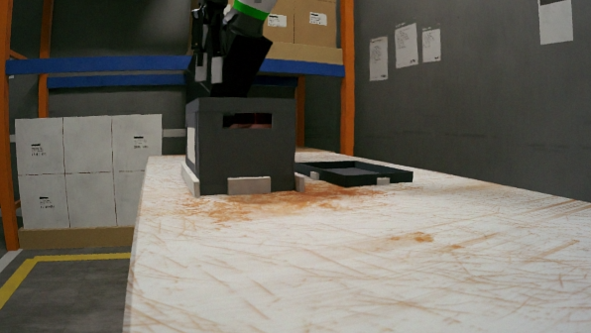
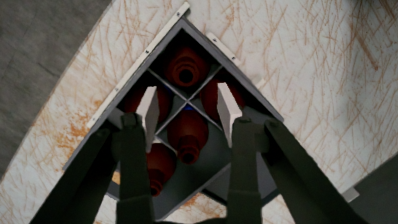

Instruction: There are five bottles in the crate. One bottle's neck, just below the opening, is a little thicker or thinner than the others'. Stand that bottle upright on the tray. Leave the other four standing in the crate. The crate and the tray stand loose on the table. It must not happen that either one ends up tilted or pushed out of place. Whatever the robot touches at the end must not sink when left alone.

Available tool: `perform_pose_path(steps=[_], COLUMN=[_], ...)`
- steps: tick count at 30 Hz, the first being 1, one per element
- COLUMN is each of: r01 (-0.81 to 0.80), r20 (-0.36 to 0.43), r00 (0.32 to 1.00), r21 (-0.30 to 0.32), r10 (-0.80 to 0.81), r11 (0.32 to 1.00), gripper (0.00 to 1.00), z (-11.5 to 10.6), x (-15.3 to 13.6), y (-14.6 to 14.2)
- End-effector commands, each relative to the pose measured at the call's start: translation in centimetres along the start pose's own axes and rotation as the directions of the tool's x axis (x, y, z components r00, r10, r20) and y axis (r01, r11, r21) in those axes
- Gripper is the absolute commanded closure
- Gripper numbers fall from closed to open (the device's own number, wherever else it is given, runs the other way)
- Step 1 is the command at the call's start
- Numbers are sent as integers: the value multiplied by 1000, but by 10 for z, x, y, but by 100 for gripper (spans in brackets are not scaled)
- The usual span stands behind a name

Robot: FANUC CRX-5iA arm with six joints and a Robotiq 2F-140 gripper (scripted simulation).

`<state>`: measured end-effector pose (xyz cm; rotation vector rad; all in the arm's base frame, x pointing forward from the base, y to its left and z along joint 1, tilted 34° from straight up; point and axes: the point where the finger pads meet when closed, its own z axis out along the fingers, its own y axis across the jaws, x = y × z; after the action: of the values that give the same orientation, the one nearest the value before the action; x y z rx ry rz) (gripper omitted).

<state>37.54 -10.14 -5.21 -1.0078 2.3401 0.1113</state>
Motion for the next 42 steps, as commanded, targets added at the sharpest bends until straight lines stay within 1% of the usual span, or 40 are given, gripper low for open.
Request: perform_pose_path(steps=[1, 23, 34, 42], r01=[0, 0, 1, 1], r20=[0, 0, -1, -1], r00=[1000, 1000, 1000, 1000], r21=[1, 1, 1, 1], r10=[0, 0, -1, -1], r11=[1000, 1000, 1000, 1000], gripper=[56, 56, 56, 56], z=[0, 1, 7, 17], x=[0, 0, 0, 1], y=[0, -1, -1, -1])
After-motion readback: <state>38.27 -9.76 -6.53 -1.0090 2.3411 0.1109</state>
